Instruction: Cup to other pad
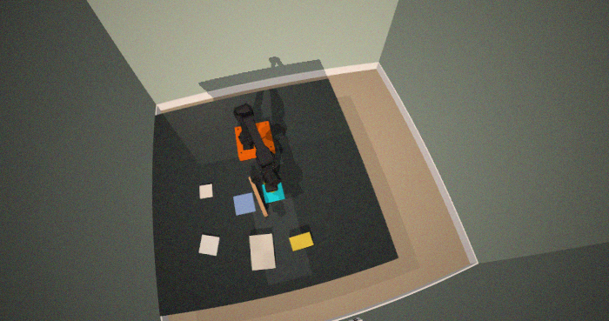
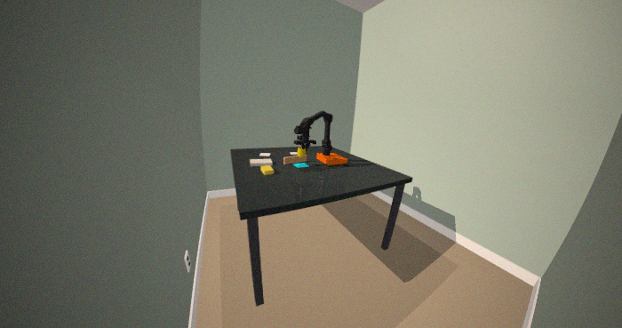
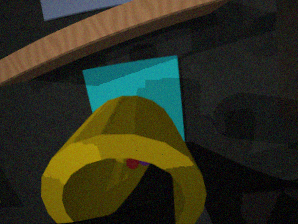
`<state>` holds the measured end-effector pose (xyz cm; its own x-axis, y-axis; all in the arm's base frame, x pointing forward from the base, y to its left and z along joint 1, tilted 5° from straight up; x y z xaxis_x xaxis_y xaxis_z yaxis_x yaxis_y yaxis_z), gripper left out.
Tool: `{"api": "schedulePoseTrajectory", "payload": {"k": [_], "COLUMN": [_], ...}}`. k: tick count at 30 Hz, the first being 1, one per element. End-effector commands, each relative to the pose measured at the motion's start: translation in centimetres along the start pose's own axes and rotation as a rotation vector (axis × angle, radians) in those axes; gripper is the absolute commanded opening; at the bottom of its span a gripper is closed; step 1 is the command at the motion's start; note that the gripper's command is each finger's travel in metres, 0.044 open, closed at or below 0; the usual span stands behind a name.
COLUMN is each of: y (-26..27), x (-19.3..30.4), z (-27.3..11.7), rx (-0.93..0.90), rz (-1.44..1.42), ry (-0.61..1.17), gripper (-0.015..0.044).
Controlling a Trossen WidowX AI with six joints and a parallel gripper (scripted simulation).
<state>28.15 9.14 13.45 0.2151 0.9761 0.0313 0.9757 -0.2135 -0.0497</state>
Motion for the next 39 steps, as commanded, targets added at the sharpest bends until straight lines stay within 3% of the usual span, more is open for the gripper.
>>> {"api": "schedulePoseTrajectory", "payload": {"k": [1,39], "y": [0.0,-0.1], "x": [0.0,0.1], "z": [0.7,6.3], "rx": [0.006,0.007], "rz": [0.003,0.003], "ry": [0.001,0.001], "gripper": [0.0,0.0]}}
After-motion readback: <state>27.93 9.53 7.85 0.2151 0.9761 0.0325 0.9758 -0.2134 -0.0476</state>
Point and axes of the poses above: the point midway between the two fingers, 35 mm back from their tips, its own z axis out along the fingers, its own y axis across the jaws, x = y × z, the point moved 5 cm from there along -z, back along the fingers, and after that the axes turned 15 degrees about z, right-handed, at the moved point
